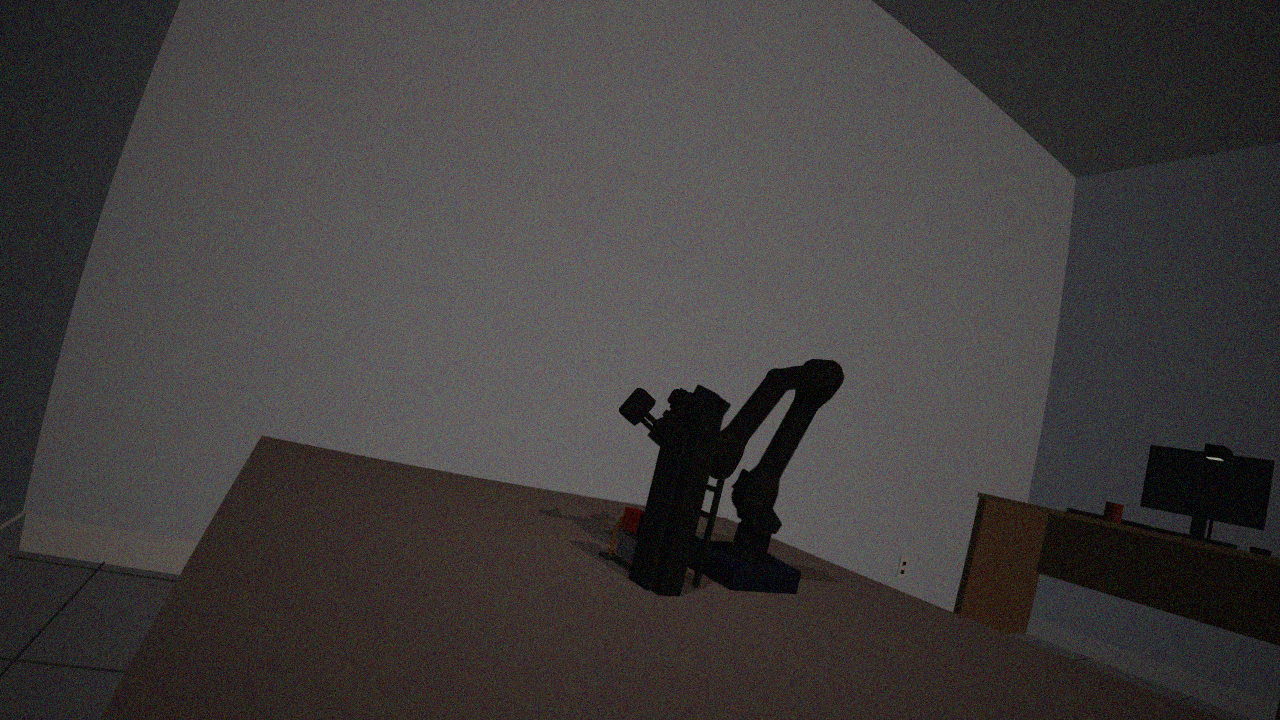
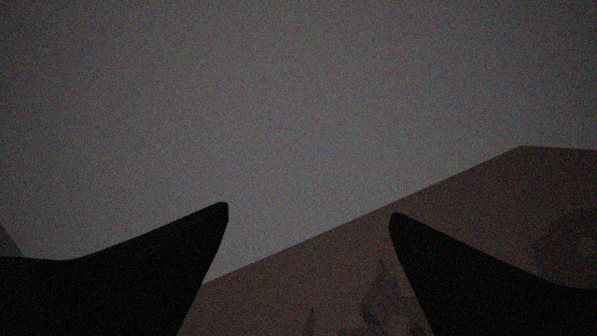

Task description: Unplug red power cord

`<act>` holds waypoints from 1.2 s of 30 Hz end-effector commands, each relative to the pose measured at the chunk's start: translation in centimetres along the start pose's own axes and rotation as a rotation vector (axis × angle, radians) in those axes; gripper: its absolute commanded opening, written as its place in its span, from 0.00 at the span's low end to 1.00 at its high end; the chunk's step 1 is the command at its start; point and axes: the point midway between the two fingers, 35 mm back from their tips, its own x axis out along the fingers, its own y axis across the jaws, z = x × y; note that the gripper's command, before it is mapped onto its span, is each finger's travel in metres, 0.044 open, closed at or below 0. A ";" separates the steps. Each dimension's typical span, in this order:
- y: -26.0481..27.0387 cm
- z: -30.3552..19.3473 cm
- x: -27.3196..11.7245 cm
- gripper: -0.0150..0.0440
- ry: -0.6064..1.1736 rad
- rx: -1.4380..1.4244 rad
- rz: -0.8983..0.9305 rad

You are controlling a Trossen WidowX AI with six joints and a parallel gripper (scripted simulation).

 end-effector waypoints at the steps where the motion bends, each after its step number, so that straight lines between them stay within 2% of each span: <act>1: 0.0 0.0 0.1 0.89 0.000 -0.002 0.001; 9: 1.8 -1.5 1.8 0.53 0.048 -0.047 0.083; 12: 4.4 -3.7 1.8 0.53 0.151 -0.101 0.174; 19: 9.1 -10.7 -0.8 0.53 0.561 -0.254 0.345; 27: 9.1 -14.4 -4.5 0.53 0.918 -0.346 0.336; 36: 8.9 -15.4 -8.8 0.53 1.260 -0.354 0.247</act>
